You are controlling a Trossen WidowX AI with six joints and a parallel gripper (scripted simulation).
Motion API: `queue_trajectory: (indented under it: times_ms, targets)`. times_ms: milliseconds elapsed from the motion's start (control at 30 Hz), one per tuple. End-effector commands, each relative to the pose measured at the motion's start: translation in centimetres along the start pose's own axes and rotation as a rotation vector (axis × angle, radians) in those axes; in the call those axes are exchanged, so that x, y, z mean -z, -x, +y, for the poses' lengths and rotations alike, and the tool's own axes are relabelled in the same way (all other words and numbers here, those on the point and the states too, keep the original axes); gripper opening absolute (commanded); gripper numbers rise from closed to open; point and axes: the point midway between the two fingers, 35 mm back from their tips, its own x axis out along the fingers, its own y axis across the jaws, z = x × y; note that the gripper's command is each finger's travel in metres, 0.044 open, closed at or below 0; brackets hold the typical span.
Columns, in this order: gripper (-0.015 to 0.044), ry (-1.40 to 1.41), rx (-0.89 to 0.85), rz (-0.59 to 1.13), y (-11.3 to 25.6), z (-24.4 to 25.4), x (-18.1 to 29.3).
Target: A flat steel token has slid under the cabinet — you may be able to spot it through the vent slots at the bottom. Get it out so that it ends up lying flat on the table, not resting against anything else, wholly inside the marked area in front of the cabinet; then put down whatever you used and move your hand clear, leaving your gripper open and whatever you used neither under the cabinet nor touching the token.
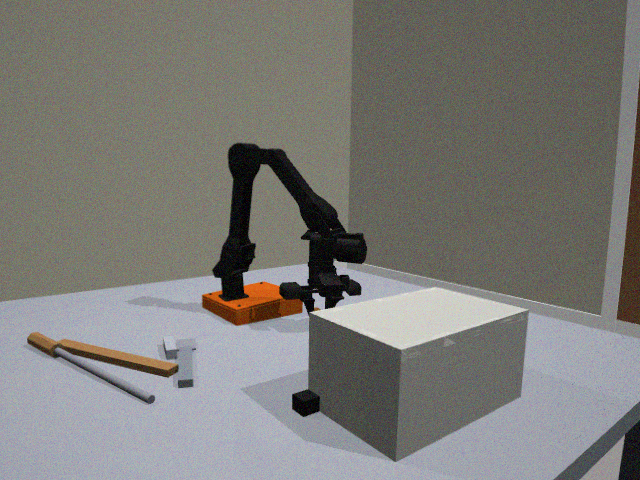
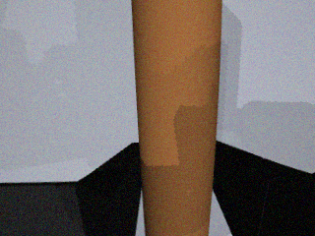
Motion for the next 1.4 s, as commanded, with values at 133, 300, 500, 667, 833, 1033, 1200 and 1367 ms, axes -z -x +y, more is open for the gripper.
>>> queue_trajectory:
  times_ms: [133,300,500,667,833,1033,1200,1367]
  targets:
    - [0.0,-0.008,-0.007,0.0,0.2,1.3,0.2]
    - [0.0,-0.011,-0.007,0.0,0.2,1.8,0.4]
    - [0.0,-0.013,-0.007,0.0,0.3,2.0,0.5]
    - [0.0,-0.013,-0.008,0.0,0.3,2.5,0.7]
    - [0.0,-0.013,-0.008,0.0,0.3,2.9,0.8]
    - [0.0,-0.013,-0.008,0.001,0.3,3.2,0.9]
    - [0.0,-0.013,-0.009,0.001,0.3,3.5,1.1]
    - [0.0,-0.013,-0.009,0.001,0.3,4.0,1.2]
